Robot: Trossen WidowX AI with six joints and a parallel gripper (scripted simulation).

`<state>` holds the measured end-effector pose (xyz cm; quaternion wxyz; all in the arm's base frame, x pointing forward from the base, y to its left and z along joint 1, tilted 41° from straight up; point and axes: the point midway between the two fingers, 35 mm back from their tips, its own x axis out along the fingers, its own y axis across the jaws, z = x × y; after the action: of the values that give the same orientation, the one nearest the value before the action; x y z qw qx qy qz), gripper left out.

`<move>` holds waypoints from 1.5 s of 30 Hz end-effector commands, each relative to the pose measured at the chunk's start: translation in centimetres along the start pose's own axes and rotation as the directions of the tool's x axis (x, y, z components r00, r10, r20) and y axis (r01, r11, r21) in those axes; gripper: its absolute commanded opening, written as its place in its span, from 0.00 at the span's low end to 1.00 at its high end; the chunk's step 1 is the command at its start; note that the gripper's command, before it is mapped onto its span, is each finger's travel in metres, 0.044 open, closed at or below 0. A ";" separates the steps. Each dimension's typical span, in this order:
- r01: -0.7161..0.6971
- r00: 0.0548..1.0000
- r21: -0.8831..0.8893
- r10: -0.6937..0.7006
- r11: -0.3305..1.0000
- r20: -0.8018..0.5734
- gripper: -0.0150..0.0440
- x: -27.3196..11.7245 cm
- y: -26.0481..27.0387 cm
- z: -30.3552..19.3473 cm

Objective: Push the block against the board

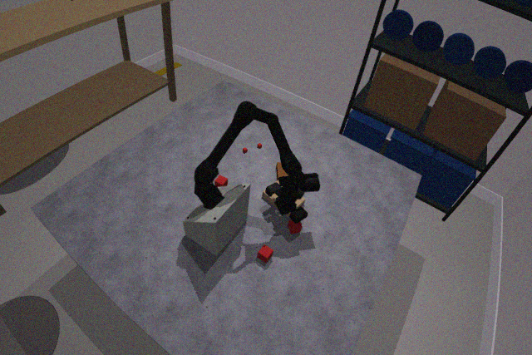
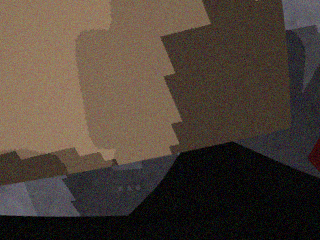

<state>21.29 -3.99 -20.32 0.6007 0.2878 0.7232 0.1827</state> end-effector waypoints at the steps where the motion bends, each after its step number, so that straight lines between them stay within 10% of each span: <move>1: 0.001 1.000 -0.005 -0.001 1.000 0.014 0.25 -0.1 -0.1 1.3; 45: 0.000 1.000 -0.007 0.000 1.000 0.016 0.25 -0.2 0.7 6.3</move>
<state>27.81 -4.06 -21.17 0.6052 0.2858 0.7204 0.1819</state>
